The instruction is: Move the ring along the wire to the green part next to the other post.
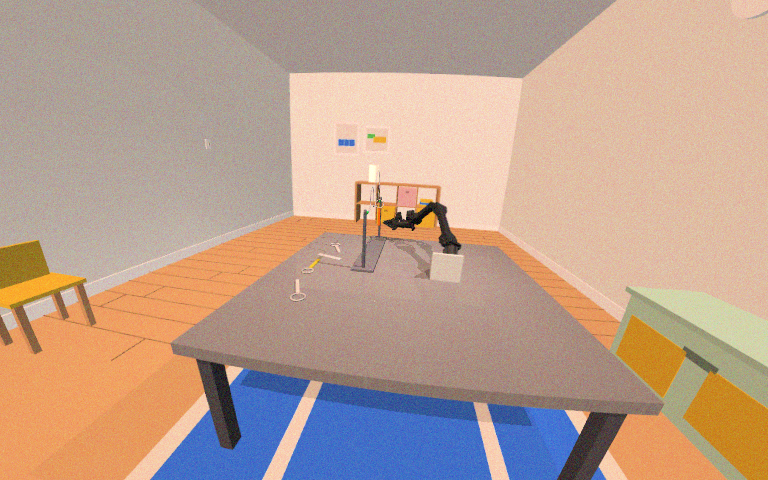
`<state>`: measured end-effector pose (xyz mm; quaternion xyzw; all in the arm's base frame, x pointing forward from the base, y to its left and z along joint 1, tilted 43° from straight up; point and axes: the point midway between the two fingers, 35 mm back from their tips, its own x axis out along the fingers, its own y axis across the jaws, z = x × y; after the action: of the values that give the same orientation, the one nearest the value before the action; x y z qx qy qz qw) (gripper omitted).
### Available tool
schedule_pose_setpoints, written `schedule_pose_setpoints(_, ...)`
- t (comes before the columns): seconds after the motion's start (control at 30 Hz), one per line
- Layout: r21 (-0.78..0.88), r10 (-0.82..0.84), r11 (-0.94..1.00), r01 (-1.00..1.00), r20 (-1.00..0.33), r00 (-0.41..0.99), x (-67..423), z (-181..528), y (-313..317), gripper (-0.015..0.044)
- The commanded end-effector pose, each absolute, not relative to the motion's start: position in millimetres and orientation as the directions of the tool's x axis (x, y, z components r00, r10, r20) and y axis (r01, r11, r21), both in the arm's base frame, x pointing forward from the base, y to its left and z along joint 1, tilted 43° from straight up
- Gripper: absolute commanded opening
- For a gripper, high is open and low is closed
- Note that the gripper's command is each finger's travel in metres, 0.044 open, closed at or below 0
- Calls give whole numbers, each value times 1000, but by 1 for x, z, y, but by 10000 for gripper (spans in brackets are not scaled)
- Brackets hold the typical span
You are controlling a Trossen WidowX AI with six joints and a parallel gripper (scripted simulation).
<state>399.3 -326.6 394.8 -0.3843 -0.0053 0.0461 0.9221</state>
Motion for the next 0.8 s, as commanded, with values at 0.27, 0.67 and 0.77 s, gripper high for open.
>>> schedule_pose_setpoints(0.27, -704, 83, 706, -78, -27, 996, 419, 394, -328, 160)
schedule_pose_setpoints(0.67, -703, 83, 707, -77, -26, 996, 439, 393, -326, 160)
schedule_pose_setpoints(0.77, -703, 83, 707, -77, -26, 996, 443, 393, -326, 160)
